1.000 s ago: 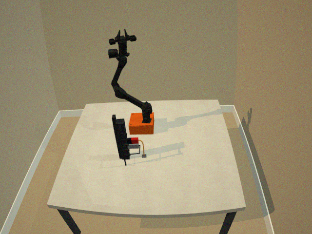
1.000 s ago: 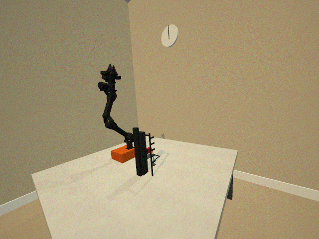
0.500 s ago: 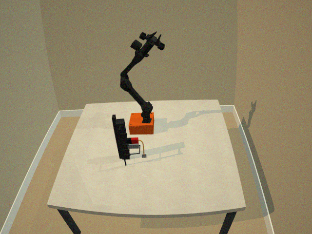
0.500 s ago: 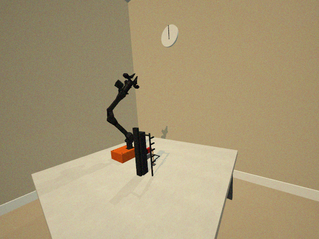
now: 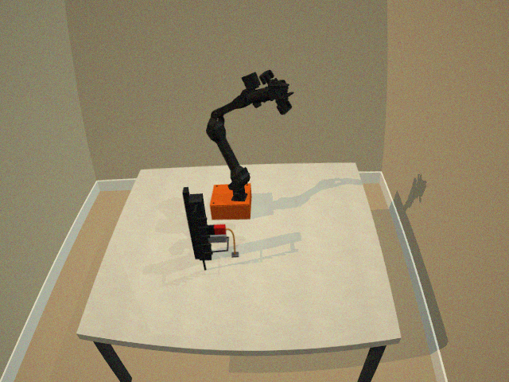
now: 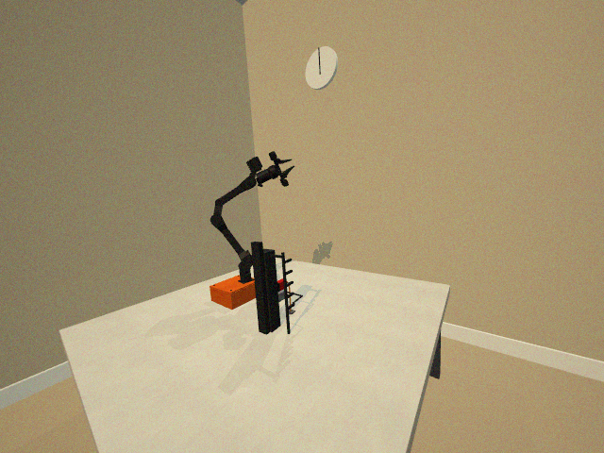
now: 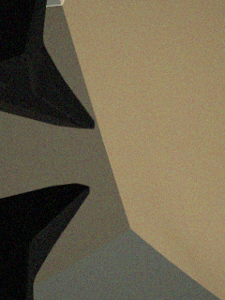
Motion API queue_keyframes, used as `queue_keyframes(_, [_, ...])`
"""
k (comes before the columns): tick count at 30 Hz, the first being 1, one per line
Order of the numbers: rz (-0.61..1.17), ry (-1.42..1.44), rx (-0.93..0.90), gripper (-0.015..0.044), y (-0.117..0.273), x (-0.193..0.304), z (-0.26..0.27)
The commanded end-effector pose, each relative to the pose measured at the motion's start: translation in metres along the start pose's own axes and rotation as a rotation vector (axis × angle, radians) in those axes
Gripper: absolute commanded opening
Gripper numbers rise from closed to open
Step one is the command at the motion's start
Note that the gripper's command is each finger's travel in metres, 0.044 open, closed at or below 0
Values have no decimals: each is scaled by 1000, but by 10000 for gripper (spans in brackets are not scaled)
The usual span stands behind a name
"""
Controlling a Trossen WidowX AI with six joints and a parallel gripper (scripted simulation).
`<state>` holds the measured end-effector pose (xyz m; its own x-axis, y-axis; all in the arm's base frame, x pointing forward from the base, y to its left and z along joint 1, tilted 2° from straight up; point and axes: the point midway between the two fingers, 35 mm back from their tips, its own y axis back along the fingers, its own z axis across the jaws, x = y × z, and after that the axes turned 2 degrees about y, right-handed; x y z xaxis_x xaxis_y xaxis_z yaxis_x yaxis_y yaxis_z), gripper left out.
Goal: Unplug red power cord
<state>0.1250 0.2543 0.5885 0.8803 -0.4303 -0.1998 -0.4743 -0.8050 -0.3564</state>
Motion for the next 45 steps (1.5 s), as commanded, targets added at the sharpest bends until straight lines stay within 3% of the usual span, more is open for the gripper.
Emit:
queue_keyframes(1, [118, 76, -167, 160, -22, 39, 55])
queue_keyframes(7, [296, 141, -390, 160, -32, 108, 122])
queue_keyframes(14, [494, 164, -660, 160, -13, 192, 190])
queue_keyframes(19, [609, 148, -874, 160, 19, 244, 236])
queue_keyframes(26, [773, 41, -1223, 160, 95, 311, 296])
queue_keyframes(36, [929, -326, -1704, 160, 237, 350, 350])
queue_keyframes(45, [934, -359, -1732, 160, 245, 351, 352])
